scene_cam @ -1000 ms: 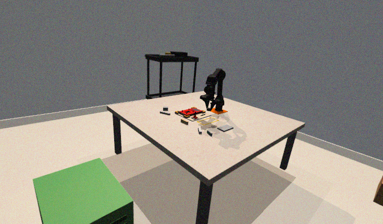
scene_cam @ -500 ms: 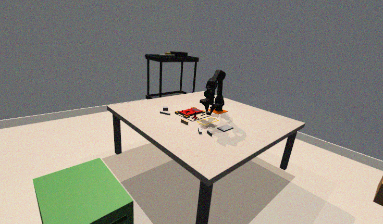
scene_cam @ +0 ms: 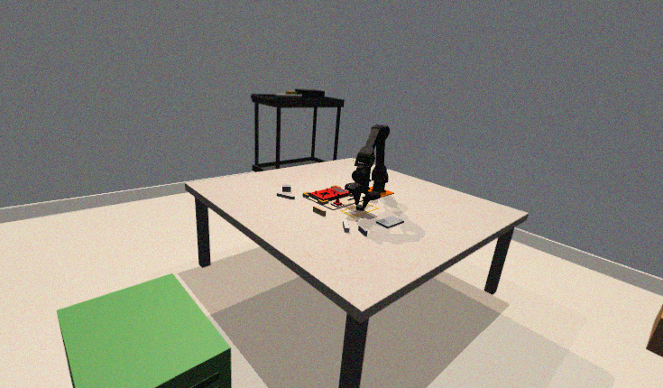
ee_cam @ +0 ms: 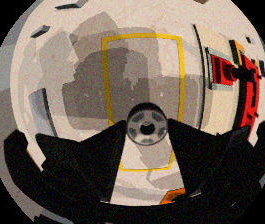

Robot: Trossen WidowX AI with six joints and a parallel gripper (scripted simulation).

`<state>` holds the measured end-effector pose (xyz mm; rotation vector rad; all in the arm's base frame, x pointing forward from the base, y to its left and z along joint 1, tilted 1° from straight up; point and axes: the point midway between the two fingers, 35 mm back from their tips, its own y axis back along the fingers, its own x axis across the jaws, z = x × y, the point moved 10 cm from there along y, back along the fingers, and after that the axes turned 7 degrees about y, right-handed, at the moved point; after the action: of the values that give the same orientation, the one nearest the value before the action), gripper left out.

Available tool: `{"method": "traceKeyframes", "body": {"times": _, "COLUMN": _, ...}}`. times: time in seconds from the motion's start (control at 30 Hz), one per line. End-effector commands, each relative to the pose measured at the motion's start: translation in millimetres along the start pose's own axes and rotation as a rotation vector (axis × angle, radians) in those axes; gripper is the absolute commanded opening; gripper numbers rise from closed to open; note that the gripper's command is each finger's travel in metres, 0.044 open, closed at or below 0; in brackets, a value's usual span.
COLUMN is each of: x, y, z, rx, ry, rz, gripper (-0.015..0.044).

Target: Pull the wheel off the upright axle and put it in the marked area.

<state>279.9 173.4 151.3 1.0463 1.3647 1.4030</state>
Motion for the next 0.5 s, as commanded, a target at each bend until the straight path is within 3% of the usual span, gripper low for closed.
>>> {"method": "traceKeyframes", "body": {"times": 0.0, "x": -0.1, "y": -6.9, "z": -0.5, "rx": 0.007, "ry": 0.001, "rz": -0.001, "gripper": 0.0000}}
{"method": "traceKeyframes", "body": {"times": 0.17, "x": -0.1, "y": -6.9, "z": -0.5, "rx": 0.007, "ry": 0.001, "rz": -0.001, "gripper": 0.0000}}
{"method": "traceKeyframes", "body": {"times": 0.47, "x": 0.0, "y": -3.1, "z": -0.1, "rx": -0.001, "ry": 0.000, "rz": 0.000, "gripper": 0.0236}}
